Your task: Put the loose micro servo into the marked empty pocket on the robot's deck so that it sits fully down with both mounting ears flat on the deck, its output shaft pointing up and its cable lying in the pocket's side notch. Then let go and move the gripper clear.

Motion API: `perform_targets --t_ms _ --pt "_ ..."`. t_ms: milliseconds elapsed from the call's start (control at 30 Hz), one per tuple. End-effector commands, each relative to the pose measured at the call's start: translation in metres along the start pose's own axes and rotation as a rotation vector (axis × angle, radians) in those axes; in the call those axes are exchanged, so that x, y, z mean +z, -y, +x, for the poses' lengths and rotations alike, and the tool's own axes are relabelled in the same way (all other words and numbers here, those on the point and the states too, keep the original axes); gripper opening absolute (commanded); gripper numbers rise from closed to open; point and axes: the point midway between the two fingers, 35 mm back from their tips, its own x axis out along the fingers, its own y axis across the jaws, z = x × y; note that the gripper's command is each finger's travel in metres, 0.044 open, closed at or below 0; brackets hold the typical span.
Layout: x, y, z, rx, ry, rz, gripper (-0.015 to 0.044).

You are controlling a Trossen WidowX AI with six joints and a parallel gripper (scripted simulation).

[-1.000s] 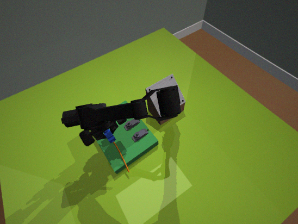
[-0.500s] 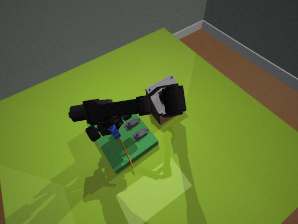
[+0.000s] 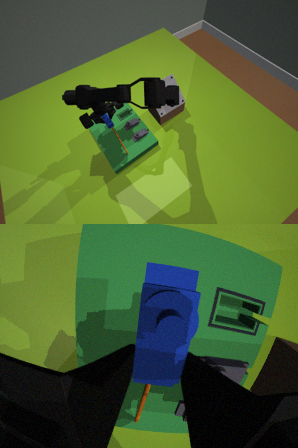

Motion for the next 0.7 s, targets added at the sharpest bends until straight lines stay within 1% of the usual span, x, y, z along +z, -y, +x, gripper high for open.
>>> perform_targets --t_ms 0,167,267,667 --pt "0.0225 -0.0012 -0.0046 0.011 0.012 -0.004 0.0000" --pt "0.0262 -0.0011 -0.0047 0.011 0.012 -0.010 0.0000" --pt "0.0262 -0.0011 -0.0047 0.010 0.013 -0.060 0.0000" --pt "0.0262 -0.0011 -0.0047 0.008 0.015 -0.466 0.0000"
